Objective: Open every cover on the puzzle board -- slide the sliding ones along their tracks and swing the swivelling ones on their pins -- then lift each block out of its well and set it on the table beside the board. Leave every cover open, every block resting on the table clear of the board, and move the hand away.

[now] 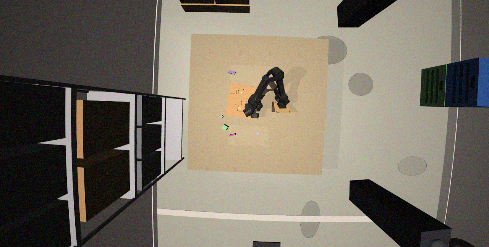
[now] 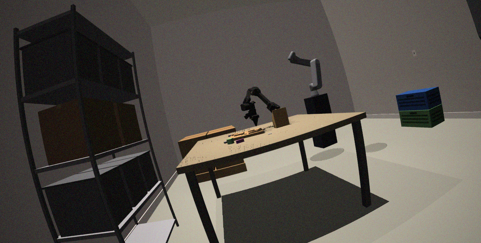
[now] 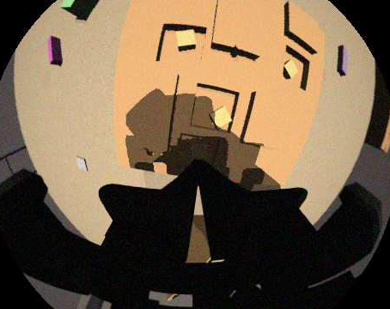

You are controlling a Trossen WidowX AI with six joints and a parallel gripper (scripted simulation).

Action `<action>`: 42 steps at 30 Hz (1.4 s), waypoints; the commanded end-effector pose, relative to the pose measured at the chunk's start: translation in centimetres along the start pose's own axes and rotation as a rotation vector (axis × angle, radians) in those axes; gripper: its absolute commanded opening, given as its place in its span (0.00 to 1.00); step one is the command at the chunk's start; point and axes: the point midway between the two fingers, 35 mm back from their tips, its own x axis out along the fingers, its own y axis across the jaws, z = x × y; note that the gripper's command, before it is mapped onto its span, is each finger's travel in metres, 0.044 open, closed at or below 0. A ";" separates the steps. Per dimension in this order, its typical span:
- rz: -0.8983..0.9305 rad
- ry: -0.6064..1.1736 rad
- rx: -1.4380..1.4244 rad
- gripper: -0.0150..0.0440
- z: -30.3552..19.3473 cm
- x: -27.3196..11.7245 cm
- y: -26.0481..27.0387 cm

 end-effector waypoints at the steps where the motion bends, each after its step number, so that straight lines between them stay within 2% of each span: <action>1: -0.008 0.007 -0.008 0.25 -0.2 1.9 -0.1; 22: -0.011 0.007 -0.008 0.25 -0.4 4.1 -0.4; 42: -0.011 0.007 -0.010 0.25 -1.1 4.5 -0.1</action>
